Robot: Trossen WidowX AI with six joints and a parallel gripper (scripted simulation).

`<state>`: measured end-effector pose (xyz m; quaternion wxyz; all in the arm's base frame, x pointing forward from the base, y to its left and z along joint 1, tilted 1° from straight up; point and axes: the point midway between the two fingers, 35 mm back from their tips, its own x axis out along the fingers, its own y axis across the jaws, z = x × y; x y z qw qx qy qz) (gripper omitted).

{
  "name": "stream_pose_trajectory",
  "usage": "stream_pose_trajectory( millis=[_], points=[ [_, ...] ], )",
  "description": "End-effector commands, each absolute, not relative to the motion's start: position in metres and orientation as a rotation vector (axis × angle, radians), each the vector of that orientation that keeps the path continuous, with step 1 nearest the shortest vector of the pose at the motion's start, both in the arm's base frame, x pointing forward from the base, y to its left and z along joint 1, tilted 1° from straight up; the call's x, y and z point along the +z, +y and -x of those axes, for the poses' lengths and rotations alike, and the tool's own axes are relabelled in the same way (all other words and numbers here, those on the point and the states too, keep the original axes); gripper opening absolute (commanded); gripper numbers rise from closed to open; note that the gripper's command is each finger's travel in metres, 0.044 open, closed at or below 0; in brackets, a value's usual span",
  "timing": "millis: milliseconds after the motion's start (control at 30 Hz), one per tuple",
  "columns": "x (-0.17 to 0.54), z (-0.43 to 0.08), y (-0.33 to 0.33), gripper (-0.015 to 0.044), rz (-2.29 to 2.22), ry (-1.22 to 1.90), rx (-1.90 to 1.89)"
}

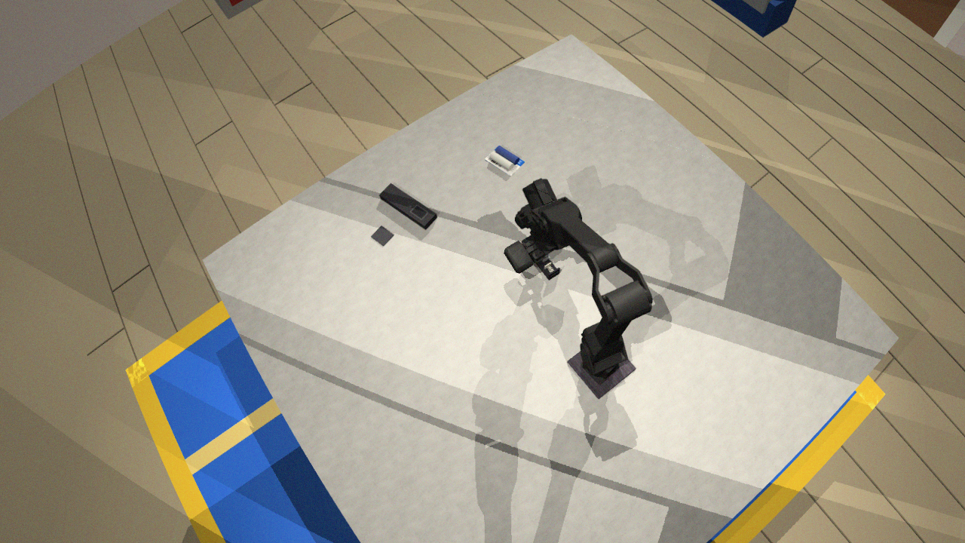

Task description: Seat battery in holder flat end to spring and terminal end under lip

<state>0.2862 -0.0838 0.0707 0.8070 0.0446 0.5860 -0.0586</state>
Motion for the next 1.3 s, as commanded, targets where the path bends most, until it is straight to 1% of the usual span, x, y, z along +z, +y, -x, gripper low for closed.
stream_pose_trajectory(
  millis=[0,1267],
  points=[
    [0.070,-0.286,-0.083,0.0065,-0.092,1.226,-0.121],
    [0.056,-0.276,-0.082,0.0065,-0.077,1.024,-0.127]
  ],
)
